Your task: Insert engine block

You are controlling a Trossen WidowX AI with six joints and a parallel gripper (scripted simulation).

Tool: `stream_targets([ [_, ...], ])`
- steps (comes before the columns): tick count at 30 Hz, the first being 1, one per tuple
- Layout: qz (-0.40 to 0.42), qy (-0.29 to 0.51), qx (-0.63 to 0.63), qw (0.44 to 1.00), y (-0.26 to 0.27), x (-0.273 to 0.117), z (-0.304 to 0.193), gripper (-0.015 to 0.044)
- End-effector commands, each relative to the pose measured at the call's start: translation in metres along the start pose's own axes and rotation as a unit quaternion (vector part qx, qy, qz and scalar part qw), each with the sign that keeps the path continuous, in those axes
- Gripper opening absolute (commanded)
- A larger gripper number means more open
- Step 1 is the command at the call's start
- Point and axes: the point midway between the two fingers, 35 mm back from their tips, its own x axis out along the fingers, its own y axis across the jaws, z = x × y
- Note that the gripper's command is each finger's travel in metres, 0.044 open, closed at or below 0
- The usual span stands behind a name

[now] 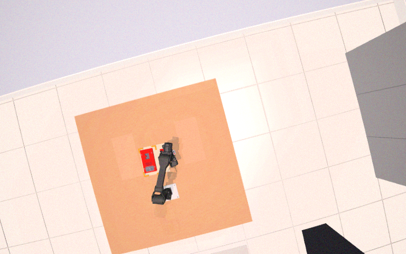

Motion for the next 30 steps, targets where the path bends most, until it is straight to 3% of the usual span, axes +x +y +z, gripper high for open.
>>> stream_targets([
  [1,-0.005,0.001,0.003,1.000,-0.001,-0.017,0.000,0.0000],
  [21,-0.005,0.001,0.002,1.000,0.005,-0.079,0.006,0.0000],
  [30,-0.005,0.001,-0.040,0.999,-0.002,-0.076,0.017,0.0000],
])
